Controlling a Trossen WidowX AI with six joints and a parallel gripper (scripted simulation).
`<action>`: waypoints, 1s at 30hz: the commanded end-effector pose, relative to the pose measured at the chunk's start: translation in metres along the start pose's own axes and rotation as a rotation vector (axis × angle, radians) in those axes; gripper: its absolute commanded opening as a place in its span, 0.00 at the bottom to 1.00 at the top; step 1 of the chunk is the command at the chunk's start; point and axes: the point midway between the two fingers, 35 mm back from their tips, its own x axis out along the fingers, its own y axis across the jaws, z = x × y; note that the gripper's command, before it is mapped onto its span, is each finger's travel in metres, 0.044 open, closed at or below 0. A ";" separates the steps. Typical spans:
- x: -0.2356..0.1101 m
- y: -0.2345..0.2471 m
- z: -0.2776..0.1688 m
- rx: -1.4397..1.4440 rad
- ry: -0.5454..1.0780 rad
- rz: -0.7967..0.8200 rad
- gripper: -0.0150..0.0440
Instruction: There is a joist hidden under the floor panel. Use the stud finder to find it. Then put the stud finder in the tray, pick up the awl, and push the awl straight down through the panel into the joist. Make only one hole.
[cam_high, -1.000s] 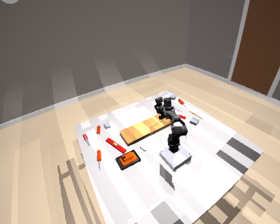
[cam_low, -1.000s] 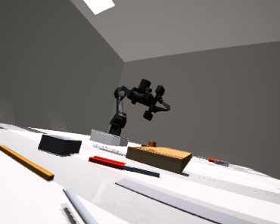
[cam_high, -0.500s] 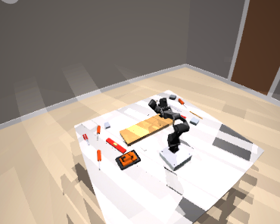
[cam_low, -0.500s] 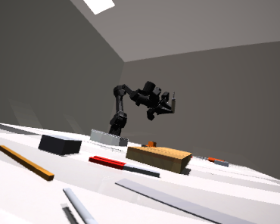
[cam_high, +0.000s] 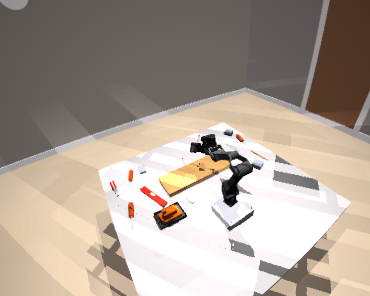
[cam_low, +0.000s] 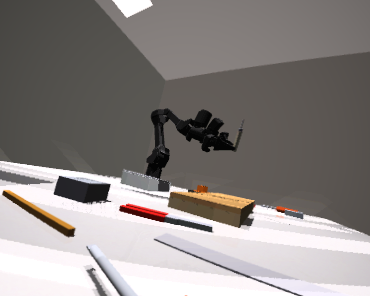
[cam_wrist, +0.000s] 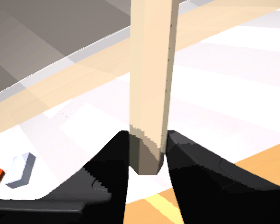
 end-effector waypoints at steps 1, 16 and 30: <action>0.004 0.006 0.000 -0.139 -0.008 0.000 0.25; 0.017 0.029 -0.012 -0.695 -0.011 -0.007 0.25; 0.027 0.053 -0.024 -1.212 -0.015 -0.014 0.25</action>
